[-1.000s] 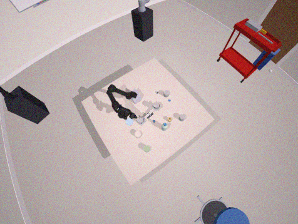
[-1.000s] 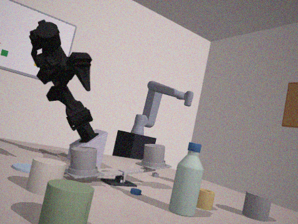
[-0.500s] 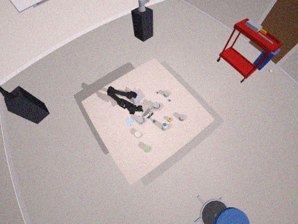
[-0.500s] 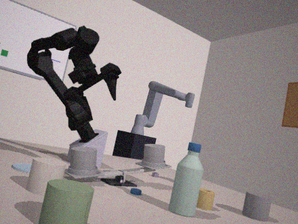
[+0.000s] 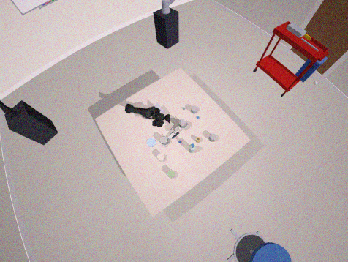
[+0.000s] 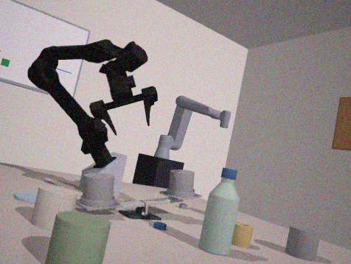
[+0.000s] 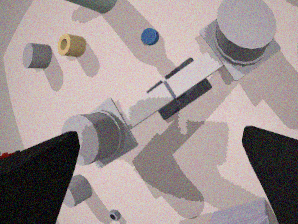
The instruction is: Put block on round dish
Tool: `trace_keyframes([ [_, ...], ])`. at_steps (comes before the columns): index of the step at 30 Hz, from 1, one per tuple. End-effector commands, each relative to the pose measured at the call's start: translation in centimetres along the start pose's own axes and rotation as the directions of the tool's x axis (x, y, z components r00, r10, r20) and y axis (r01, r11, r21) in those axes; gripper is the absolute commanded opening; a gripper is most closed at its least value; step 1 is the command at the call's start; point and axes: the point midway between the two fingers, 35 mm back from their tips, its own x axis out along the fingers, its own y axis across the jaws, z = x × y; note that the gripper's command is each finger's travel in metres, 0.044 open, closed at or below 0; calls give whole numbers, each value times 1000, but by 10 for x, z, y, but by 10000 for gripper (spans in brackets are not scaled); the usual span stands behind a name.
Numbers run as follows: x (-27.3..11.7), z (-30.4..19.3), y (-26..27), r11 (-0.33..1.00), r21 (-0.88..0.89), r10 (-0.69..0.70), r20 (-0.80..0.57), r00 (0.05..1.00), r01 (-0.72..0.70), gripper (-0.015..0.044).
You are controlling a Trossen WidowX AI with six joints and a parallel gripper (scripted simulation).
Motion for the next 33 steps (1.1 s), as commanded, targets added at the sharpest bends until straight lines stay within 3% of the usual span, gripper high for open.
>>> trace_keyframes([
  [1,1,-15,5,991,-130,-37,38,999,42,440],
  [22,-16,-66,21,749,-616,-5,360,933,242,440],
  [33,-17,-67,22,736,-625,-2,380,925,259,440],
])
